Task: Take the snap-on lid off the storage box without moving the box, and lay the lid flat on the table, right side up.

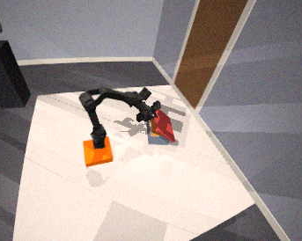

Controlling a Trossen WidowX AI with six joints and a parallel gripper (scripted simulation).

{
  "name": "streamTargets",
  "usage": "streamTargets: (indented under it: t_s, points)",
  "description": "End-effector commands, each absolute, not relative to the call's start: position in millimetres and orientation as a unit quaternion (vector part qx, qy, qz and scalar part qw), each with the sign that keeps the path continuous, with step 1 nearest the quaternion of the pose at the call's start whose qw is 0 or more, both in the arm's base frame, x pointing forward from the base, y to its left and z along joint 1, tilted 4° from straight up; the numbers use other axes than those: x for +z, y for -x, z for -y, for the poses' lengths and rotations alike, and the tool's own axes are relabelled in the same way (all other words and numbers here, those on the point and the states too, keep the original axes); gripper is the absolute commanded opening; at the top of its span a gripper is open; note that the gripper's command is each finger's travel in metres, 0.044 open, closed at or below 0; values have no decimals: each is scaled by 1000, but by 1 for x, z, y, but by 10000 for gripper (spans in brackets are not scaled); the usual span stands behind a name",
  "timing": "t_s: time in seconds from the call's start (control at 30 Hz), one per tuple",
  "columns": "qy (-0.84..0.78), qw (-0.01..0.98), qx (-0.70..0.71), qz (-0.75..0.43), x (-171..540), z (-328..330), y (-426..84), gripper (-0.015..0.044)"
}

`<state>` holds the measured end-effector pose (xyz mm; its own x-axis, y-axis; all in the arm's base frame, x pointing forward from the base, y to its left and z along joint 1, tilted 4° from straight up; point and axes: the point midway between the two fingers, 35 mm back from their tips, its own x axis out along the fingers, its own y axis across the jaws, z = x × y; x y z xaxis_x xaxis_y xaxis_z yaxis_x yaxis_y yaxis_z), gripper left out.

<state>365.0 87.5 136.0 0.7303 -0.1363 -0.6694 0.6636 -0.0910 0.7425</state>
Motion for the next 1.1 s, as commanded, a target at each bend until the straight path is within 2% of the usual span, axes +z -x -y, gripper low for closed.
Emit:
streamTargets:
  t_s: [0.0,1.07]
  points:
    - [-671,646,-306,-196,144,-87,-372,0]
    - [-671,646,-306,-196,186,-87,-380,0]
